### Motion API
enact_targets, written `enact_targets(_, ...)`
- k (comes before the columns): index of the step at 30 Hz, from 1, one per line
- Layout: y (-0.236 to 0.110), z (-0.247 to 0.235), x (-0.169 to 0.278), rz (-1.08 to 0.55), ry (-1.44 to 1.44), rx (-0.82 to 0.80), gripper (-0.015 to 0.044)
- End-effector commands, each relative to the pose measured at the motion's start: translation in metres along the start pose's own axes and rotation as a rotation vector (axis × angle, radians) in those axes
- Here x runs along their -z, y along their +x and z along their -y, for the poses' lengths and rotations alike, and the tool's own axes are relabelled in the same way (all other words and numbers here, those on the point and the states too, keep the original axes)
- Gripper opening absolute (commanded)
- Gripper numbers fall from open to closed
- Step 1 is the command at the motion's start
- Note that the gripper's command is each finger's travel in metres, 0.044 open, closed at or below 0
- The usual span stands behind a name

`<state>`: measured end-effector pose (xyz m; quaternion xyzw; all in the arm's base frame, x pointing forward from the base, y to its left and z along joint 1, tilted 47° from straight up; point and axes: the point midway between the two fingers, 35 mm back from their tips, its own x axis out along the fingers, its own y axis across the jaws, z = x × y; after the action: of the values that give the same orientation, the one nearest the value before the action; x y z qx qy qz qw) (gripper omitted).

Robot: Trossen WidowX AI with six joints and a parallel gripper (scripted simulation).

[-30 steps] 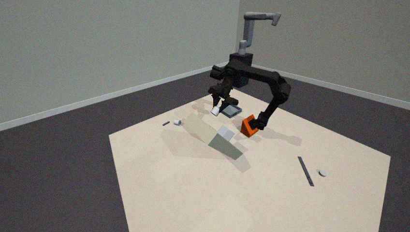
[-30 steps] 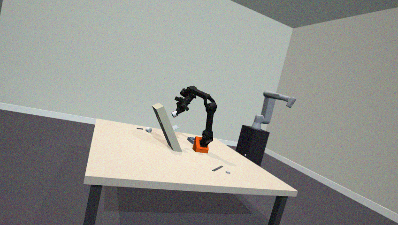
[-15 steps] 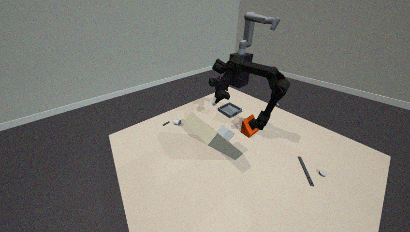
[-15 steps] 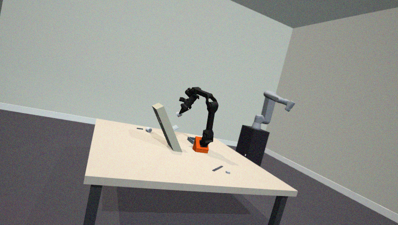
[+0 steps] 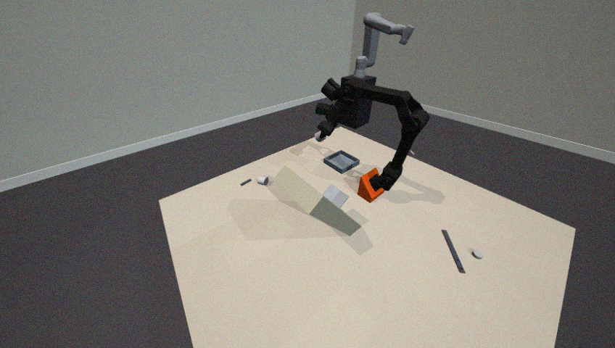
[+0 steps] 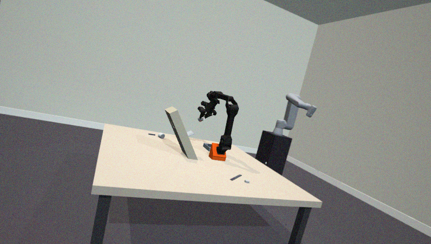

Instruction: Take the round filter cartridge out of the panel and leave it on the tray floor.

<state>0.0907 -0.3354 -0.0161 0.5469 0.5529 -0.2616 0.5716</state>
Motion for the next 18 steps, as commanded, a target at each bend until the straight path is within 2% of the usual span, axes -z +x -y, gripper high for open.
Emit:
enact_targets(1, 0.000, 0.004, -0.002, 0.010, 0.021, 0.018, 0.0000)
enact_targets(18, 0.050, 0.108, 0.050, 0.021, 0.330, 0.201, 0.0000)
